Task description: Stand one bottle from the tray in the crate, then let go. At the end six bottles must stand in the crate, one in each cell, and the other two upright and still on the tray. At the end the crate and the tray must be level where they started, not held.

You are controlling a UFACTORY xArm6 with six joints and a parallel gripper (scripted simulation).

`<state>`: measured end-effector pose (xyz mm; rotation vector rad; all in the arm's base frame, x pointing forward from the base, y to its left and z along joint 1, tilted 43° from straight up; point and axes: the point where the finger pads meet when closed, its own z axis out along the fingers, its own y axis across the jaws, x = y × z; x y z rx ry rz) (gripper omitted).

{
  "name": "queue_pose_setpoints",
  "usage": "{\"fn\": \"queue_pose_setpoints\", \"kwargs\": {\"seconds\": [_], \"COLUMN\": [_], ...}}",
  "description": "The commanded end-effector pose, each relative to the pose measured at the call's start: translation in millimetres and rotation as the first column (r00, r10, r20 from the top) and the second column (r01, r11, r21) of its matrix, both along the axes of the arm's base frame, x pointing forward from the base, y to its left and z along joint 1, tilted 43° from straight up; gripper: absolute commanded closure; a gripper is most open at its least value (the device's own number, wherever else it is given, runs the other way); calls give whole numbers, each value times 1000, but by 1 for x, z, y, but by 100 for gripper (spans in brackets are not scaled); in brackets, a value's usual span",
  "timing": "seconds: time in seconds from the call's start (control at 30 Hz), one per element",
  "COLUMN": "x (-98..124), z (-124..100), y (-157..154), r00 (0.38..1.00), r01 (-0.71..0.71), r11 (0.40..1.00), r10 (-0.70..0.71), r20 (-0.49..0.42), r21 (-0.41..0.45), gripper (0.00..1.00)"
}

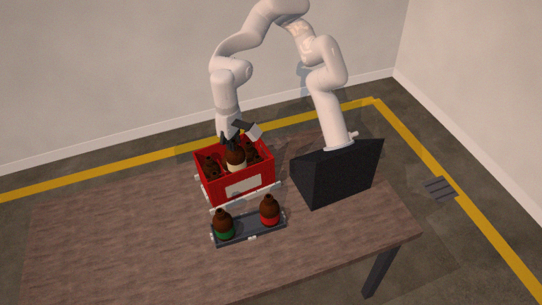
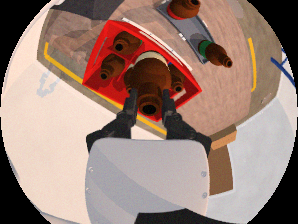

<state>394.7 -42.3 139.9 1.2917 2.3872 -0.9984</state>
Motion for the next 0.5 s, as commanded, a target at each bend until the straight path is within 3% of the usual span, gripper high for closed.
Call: {"fn": "queue_pose_setpoints", "kwargs": {"seconds": [0.0,0.47], "x": [1,-1], "z": [-4,-13], "y": [-3,-12], "r00": [1000,1000], "r01": [-1,-1], "r11": [1000,1000], "r10": [1,1], "r20": [3,3], "r21": [1,1], "gripper": [100,100]}}
